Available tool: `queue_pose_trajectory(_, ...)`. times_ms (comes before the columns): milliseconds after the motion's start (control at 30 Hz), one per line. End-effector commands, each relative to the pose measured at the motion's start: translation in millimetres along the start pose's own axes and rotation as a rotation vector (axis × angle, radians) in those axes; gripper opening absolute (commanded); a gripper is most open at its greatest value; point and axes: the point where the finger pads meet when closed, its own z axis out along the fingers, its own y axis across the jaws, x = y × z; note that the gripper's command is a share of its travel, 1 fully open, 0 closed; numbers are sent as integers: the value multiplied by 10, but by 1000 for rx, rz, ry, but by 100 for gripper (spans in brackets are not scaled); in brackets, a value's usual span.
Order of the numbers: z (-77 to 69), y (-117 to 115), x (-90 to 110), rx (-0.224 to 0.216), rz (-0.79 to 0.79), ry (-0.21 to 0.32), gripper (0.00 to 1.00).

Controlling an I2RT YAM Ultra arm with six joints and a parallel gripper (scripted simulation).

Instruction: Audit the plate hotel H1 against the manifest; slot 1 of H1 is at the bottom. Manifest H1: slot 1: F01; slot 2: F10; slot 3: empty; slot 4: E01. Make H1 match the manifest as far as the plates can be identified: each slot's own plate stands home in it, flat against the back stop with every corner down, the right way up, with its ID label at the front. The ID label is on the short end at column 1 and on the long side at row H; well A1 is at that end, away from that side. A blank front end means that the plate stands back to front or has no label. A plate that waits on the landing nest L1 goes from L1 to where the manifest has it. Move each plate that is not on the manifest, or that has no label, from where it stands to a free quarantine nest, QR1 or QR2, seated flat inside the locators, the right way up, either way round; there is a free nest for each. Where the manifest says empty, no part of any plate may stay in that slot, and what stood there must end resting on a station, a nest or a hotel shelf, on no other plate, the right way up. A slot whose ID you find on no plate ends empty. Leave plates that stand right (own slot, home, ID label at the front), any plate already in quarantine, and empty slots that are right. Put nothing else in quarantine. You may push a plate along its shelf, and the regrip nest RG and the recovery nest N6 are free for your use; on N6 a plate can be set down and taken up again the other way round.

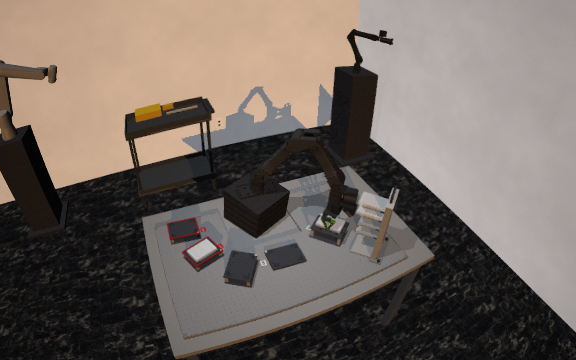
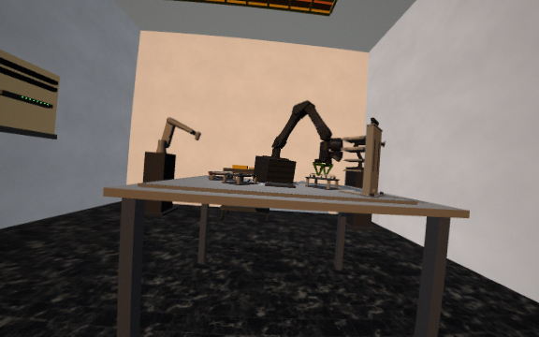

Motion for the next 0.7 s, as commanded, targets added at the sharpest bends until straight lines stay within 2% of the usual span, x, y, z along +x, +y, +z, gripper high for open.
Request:
queue_pose_trajectory(0, -33, 9, -79, -5, 1, -31, 86)
queue_pose_trajectory(533, 58, 10, -82, -5, 1, -31, 86)
queue_pose_trajectory(567, 58, 10, -82, -5, 1, -31, 100)
queue_pose_trajectory(667, 58, 9, -81, -5, 1, -31, 100)
